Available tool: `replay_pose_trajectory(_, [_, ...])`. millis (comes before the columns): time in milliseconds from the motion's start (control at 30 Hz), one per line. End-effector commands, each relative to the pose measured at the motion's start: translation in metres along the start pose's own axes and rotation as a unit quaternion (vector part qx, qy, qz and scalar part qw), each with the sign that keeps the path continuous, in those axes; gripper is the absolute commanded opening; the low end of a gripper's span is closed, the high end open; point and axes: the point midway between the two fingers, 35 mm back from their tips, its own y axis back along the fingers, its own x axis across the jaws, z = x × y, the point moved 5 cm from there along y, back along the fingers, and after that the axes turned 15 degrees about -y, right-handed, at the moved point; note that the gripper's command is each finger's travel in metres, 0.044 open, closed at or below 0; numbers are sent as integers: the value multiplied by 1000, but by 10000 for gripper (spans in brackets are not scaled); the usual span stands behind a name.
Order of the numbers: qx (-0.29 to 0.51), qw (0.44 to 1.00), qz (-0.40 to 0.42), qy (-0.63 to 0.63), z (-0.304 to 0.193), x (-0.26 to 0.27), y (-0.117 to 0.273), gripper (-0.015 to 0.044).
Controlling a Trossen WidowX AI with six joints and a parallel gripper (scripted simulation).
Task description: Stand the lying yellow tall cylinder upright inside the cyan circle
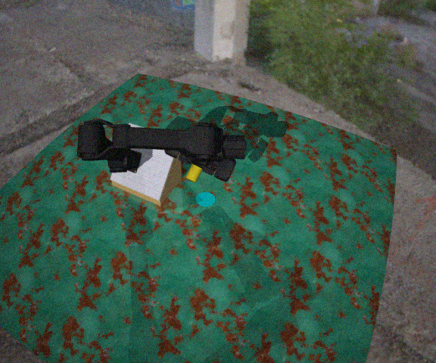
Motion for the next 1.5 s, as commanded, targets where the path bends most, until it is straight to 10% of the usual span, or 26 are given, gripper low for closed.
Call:
replay_pose_trajectory(0, [-19,1000,5,5,-1,0,1,105])
replay_pose_trajectory(1467, [-184,982,39,33,-19,-6,4,105])
